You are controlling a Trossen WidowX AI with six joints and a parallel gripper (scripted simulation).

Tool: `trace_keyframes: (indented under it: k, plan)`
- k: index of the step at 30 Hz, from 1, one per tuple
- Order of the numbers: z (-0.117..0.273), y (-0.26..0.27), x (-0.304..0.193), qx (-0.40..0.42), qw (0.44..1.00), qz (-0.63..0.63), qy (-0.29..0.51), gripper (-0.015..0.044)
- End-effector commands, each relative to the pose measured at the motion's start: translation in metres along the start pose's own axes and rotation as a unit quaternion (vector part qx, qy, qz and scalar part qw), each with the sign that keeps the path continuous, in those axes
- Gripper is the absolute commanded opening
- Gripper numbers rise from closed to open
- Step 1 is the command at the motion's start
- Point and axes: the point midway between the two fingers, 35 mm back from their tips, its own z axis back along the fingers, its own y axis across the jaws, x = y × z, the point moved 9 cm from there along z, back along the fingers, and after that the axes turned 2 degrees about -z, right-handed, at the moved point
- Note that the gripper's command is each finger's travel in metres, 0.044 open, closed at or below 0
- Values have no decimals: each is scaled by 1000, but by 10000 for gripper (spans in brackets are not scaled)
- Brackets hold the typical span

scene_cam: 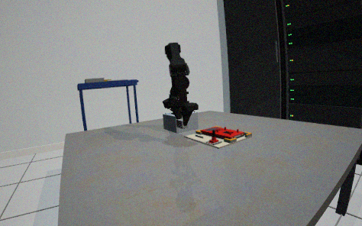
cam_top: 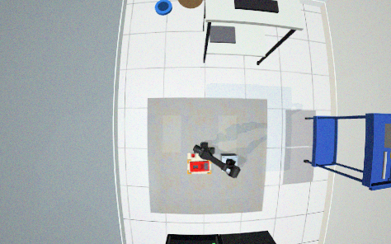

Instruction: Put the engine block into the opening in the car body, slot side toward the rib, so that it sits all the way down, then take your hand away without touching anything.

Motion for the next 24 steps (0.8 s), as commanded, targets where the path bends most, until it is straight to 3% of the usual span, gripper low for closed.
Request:
trace_keyframes:
  k: [1,13,24]
  plan:
    - [15,-1,0,5,1000,-2,-3,0]
    - [51,-9,-3,5,1000,-2,-3,0]
    - [32,-9,-4,5,1000,-2,-3,0]
